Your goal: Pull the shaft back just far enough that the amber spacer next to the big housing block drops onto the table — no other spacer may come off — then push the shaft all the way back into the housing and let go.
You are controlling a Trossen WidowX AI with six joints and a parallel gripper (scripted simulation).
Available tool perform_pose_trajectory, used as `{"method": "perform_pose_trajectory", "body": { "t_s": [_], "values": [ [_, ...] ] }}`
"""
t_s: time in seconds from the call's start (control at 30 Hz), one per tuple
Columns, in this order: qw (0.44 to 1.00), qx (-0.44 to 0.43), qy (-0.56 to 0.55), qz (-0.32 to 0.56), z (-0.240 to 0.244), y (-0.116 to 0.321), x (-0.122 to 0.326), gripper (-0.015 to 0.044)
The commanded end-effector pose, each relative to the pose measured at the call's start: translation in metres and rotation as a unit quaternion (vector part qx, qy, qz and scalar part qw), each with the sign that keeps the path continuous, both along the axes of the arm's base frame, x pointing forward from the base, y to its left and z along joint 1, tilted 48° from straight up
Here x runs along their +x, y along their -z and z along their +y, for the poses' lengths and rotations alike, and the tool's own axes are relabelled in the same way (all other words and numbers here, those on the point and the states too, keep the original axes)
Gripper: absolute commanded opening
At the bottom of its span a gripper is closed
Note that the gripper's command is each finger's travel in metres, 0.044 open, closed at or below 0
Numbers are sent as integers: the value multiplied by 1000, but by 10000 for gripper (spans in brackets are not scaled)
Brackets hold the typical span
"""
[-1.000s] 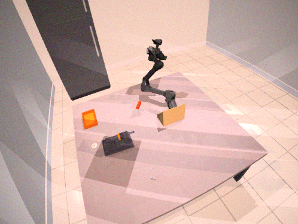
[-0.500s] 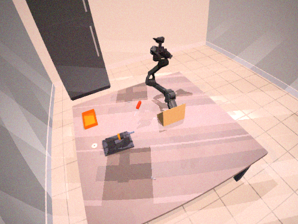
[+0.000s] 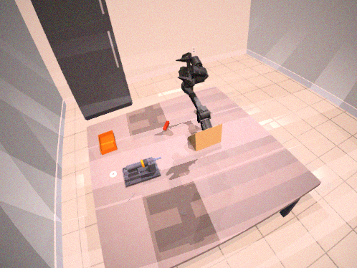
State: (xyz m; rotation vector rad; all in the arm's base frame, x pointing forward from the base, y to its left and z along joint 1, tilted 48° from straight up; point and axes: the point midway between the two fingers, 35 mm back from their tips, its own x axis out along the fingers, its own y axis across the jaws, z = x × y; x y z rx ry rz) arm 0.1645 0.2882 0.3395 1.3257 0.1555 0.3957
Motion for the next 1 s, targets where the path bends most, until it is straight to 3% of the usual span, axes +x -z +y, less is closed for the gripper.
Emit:
{"method": "perform_pose_trajectory", "body": {
  "t_s": [0.0,0.27,0.53,0.73,0.97],
  "values": [
    [999,20,31,32,2,31,28,440],
    [973,123,152,124,-26,127,113,440],
    [904,248,296,185,-103,228,177,440],
    [819,348,410,198,-182,302,195,440],
    [700,450,527,175,-272,374,180,440]
  ]
}}
